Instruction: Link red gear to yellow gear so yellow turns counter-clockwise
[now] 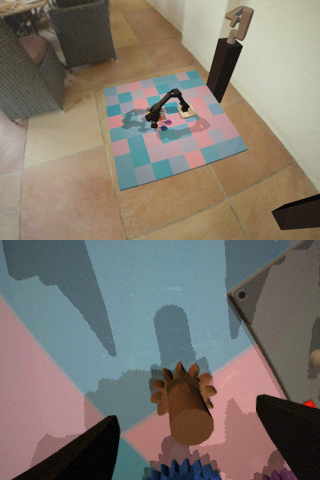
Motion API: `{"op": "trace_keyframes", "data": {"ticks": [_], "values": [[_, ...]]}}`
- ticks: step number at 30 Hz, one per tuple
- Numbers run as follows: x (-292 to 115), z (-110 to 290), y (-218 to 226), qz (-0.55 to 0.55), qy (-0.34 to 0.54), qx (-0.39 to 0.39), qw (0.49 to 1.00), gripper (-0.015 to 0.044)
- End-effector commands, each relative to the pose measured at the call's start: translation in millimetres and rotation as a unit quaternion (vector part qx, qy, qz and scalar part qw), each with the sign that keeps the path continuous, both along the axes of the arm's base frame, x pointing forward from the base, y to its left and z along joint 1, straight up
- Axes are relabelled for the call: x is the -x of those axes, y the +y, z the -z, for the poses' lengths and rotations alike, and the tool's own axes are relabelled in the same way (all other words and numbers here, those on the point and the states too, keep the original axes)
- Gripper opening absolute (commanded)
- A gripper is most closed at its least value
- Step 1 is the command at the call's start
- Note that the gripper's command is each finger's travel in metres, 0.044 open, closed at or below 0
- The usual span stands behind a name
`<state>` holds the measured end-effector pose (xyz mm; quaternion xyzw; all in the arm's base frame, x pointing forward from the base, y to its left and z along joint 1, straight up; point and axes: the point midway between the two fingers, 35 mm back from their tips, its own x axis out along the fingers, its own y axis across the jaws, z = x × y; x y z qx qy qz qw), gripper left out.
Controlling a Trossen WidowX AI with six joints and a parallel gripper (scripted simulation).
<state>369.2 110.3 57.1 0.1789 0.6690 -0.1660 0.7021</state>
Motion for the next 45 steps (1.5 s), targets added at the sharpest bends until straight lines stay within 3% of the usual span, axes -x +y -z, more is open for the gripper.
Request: {"op": "trace_keyframes", "data": {"ticks": [1, 8, 16, 18, 45], "values": [[0.8, 1.6, 0.2, 0.002, 0.002, -0.001, 1.000, 0.0282], [0.8, 1.6, 0.2, 0.002, 0.002, -0.001, 1.000, 0.0099], [0.8, 1.6, 0.2, 0.002, 0.002, -0.001, 1.000, 0.0045], [0.8, 1.2, 0.2, 0.002, 0.002, -0.001, 1.000, 0.0000], [-2.0, -57.4, 0.9, 0.001, 0.001, -0.002, 1.000, 0.0000]]}}
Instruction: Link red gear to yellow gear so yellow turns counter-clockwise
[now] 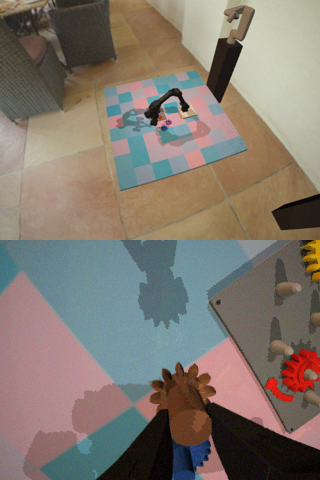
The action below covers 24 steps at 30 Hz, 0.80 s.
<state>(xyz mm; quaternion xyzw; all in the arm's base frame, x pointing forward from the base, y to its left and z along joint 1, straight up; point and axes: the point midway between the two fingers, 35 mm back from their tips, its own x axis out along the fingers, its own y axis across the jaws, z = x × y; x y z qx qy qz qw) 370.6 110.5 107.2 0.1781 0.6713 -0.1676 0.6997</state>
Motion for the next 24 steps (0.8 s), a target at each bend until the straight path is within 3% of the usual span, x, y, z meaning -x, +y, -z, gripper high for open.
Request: {"op": "trace_keyframes", "data": {"ticks": [1, 24], "values": [[-0.6, -9.6, 0.7, 0.000, -0.002, -0.003, 1.000, 0.0000], [7.3, -60.6, -2.0, 0.001, -0.002, -0.003, 1.000, 0.0000]]}}
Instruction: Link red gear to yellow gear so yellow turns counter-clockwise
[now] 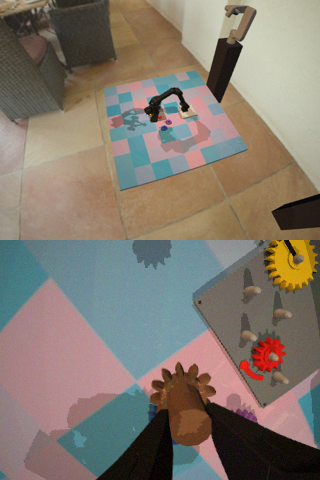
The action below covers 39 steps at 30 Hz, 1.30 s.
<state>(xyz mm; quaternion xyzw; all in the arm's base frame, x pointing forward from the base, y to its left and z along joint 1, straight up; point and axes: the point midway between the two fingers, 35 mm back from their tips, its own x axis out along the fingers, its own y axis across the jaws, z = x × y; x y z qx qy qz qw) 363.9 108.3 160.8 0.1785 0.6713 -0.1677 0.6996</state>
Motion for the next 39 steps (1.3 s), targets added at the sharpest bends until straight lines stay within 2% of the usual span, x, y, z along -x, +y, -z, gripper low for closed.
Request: {"op": "trace_keyframes", "data": {"ticks": [1, 16, 39], "values": [[1.2, -9.2, 0.0, 0.000, -0.002, -0.002, 1.000, 0.0000], [10.2, -38.1, -2.9, 0.001, -0.001, -0.002, 1.000, 0.0000], [9.6, -14.8, -25.8, 0.000, -0.002, 0.000, 1.000, 0.0000]]}}
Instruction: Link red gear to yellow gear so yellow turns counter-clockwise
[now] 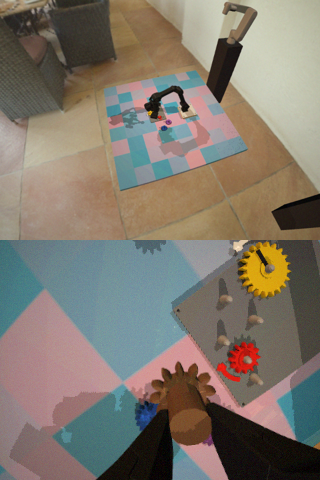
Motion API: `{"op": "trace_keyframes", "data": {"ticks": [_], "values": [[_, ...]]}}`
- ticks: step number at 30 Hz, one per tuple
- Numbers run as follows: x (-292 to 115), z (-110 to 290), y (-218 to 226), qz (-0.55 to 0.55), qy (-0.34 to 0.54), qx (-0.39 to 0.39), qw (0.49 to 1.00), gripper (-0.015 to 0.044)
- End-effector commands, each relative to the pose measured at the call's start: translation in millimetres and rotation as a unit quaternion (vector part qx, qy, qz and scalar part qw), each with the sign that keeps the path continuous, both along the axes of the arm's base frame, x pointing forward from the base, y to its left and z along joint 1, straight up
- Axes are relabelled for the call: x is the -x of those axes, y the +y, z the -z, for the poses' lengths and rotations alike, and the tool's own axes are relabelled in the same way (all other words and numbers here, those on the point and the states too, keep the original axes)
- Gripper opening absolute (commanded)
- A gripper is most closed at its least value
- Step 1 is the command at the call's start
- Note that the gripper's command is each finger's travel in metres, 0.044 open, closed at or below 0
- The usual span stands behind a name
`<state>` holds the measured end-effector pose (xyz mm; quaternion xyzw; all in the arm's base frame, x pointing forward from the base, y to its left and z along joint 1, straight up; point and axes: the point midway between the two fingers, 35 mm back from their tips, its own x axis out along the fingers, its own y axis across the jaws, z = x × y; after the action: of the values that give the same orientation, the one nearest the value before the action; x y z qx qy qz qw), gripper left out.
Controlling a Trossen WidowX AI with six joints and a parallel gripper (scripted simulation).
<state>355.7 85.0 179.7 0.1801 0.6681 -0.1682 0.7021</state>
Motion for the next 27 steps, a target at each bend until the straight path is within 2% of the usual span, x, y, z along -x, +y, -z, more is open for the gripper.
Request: {"op": "trace_keyframes", "data": {"ticks": [1, 27], "values": [[1.5, 5.2, -3.6, -0.002, 0.002, -0.001, 1.000, 0.0000], [7.6, 35.6, -31.9, -0.001, 0.003, 0.001, 1.000, 0.0000]]}}
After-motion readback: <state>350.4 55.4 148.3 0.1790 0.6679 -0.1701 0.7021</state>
